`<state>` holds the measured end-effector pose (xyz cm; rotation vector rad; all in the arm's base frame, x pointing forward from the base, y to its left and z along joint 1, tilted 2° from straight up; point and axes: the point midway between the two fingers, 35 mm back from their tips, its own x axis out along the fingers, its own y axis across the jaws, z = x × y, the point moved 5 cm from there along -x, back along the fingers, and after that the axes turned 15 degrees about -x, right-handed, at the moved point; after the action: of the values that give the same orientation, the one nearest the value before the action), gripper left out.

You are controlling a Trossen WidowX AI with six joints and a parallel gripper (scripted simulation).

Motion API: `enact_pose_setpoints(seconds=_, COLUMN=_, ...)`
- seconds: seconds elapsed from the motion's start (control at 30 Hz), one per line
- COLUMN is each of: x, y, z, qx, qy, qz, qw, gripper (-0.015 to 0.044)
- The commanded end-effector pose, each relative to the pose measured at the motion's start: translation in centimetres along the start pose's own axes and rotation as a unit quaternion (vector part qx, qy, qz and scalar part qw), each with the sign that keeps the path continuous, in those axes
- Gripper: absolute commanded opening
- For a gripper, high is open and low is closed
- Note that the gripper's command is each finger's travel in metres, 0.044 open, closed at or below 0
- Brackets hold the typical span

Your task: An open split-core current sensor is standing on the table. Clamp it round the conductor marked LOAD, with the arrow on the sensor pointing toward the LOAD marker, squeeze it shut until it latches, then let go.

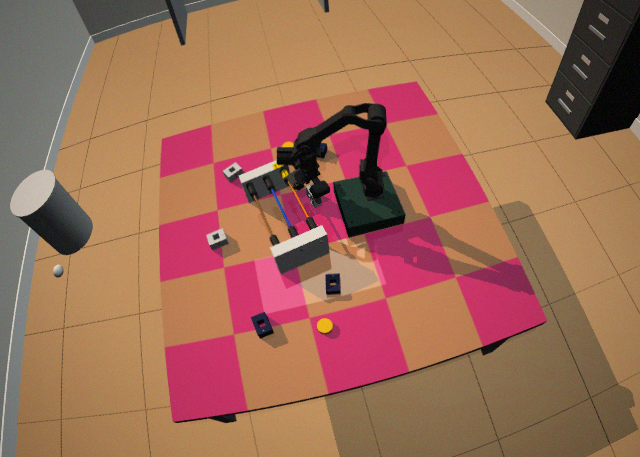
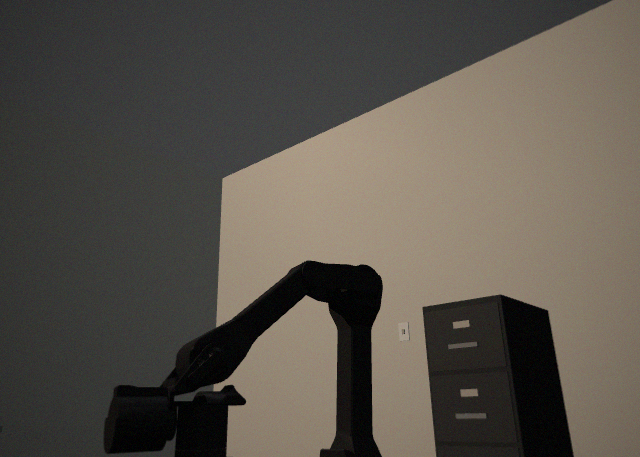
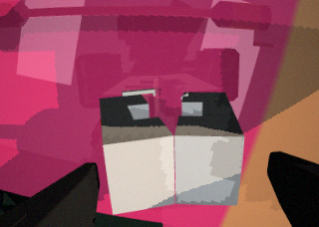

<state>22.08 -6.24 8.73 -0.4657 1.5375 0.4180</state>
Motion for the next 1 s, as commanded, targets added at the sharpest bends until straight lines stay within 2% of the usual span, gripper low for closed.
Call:
enact_pose_setpoints(seconds=0.0, x=0.0, y=0.0, z=0.0, qx=0.0, qy=0.0, qz=0.0, qw=1.0, gripper=0.0269)
enact_pose_setpoints(seconds=0.33, x=0.0, y=0.0, z=0.0, qx=0.0, qy=0.0, qz=0.0, qw=1.0, gripper=0.0202)
enact_pose_setpoints(seconds=0.6, x=-2.6, y=-0.4, z=0.4, qx=0.0, qy=0.0, qz=0.0, qw=1.0, gripper=0.0)
enact_pose_setpoints(seconds=0.97, x=-8.1, y=-0.6, z=0.5, qx=-0.001, qy=0.0, qz=0.002, qw=1.0, gripper=0.0)
